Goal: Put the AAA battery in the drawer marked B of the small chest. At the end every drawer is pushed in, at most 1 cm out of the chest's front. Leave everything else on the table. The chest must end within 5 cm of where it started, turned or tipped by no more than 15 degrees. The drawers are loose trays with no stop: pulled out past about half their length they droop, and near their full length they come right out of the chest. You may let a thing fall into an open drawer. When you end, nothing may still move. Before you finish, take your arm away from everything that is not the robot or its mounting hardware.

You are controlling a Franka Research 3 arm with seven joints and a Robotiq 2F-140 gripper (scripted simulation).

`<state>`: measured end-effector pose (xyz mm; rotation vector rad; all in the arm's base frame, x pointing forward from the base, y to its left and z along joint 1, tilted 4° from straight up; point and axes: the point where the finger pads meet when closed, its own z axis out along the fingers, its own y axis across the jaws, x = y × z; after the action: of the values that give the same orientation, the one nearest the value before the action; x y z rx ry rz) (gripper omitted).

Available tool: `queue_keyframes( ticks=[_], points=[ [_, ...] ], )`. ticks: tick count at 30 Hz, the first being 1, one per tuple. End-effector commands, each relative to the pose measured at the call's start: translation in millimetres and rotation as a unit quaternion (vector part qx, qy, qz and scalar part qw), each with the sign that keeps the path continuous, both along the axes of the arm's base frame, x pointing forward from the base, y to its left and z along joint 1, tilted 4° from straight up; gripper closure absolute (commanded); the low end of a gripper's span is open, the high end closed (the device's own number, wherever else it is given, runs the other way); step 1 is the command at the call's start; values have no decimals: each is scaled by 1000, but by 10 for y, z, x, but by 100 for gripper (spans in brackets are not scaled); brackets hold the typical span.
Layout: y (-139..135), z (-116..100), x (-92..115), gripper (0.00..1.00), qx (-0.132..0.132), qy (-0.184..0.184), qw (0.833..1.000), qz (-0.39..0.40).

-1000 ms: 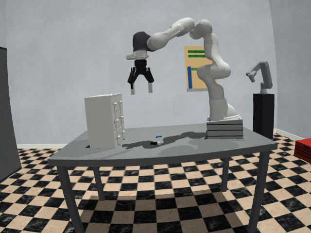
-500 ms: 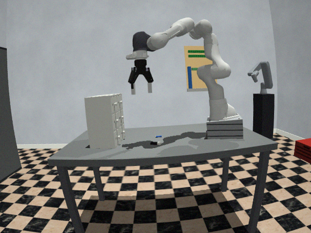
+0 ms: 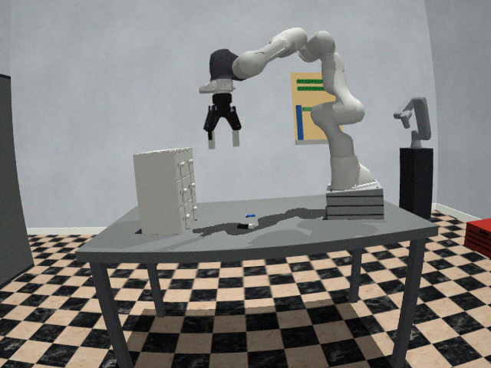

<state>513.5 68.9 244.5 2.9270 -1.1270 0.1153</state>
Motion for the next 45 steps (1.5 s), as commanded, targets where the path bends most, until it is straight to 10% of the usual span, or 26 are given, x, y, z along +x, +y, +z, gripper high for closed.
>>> queue_keyframes(
  ticks=[1,45],
  points=[
    [-9,13,-3,0,-2,2,1000,31],
    [51,27,-10,0,-5,4,997,82]
  ],
)
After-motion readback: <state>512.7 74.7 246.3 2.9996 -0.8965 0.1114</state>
